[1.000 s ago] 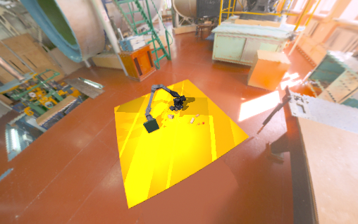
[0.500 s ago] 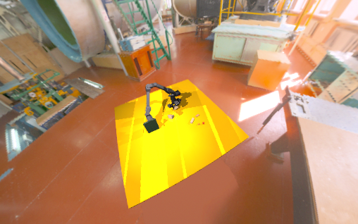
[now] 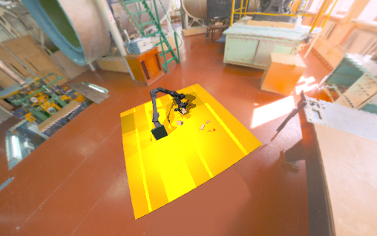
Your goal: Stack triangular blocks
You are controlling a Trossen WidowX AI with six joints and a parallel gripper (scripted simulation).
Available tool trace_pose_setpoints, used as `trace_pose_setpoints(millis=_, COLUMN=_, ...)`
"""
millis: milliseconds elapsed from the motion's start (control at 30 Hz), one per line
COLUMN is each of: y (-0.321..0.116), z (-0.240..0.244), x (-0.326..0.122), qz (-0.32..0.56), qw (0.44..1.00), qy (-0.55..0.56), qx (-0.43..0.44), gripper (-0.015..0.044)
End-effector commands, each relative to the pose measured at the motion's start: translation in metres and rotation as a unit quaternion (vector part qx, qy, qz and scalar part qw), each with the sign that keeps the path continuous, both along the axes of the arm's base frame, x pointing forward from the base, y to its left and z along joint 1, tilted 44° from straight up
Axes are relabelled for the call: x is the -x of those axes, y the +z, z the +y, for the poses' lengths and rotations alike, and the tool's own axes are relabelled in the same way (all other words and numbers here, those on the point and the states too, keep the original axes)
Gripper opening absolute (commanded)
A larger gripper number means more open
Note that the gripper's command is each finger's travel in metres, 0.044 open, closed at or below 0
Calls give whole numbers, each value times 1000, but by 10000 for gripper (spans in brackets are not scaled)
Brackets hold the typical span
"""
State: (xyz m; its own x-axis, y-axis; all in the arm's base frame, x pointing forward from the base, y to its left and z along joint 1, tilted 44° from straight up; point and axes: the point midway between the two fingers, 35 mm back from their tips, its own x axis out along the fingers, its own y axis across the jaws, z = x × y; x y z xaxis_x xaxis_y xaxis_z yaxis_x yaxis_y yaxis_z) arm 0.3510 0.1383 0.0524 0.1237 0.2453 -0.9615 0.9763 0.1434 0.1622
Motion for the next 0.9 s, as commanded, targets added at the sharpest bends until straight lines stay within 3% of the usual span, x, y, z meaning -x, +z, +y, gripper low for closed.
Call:
trace_pose_setpoints(millis=0, y=7, z=4, x=1, qz=-10, qw=999, qy=-10, qx=43, gripper=0)
trace_pose_setpoints(millis=333, y=16, z=20, x=5, qz=-28, qw=985, qy=-32, qx=167, gripper=0)
trace_pose_setpoints(millis=367, y=15, z=17, x=4, qz=-24, qw=990, qy=-24, qx=135, gripper=26)
trace_pose_setpoints(millis=867, y=15, z=17, x=4, qz=-24, qw=990, qy=-24, qx=135, gripper=420)
